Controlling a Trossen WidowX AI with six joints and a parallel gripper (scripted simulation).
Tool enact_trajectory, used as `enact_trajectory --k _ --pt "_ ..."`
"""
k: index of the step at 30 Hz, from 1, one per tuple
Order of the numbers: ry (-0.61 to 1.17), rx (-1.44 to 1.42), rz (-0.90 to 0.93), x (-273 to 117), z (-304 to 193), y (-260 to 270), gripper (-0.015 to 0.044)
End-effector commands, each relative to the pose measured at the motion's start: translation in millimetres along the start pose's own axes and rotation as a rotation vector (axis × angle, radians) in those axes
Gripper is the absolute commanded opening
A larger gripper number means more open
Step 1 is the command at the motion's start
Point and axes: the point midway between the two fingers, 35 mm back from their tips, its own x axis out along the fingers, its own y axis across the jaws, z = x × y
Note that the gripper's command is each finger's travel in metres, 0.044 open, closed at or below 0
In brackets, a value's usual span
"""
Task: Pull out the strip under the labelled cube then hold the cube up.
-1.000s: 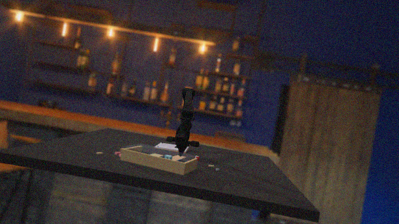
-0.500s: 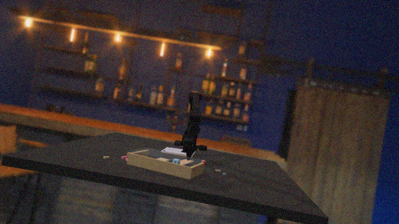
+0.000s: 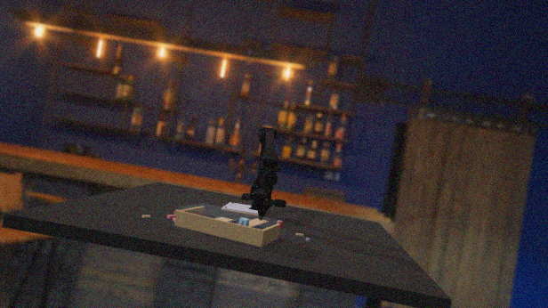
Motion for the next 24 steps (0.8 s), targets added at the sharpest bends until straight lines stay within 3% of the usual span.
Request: enact_trajectory --k 1,24 --pt "0.038 0.0 -0.013 6.5 -16.1 -2.9 0.0" --pt "0.038 0.0 -0.013 6.2 -25.6 -2.6 0.0"
